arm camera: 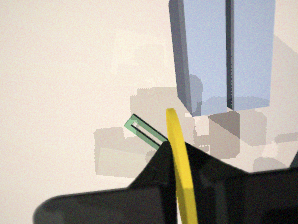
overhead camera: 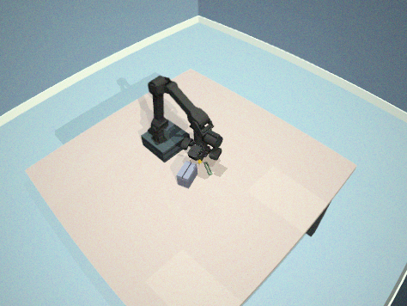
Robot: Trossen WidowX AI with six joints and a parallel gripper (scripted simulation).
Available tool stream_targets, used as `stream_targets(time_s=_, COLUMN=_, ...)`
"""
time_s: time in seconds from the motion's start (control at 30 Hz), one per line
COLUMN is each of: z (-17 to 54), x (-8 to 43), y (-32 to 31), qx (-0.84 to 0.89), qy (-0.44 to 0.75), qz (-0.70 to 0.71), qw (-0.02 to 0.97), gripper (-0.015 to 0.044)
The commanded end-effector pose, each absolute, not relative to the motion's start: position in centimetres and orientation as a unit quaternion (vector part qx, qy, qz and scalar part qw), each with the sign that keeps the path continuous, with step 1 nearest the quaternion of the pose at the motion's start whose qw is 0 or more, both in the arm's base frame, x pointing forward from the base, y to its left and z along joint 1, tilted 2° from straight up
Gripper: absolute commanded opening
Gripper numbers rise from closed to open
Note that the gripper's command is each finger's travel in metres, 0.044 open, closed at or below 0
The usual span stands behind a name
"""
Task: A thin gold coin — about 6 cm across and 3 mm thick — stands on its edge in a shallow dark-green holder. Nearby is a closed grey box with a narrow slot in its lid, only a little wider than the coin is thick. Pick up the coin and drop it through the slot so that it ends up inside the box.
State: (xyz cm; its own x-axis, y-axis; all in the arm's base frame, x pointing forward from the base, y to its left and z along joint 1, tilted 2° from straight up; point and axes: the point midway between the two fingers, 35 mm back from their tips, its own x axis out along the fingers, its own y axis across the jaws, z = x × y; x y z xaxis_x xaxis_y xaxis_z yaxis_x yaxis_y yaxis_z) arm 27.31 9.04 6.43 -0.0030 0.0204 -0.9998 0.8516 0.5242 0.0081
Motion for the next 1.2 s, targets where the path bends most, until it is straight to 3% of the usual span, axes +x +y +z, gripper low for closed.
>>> stream_targets(time_s=0.0, z=6.4, x=27.1, y=7.7, qx=0.348, qy=0.622, qz=-0.339, qw=0.614, gripper=0.0)
stream_targets(time_s=0.83, z=6.2, x=26.1, y=1.5, qx=0.346, qy=0.621, qz=-0.341, qw=0.615, gripper=0.0)
stream_targets(time_s=1.17, z=6.3, x=26.4, y=2.0, qx=0.349, qy=0.62, qz=-0.342, qw=0.614, gripper=0.0)
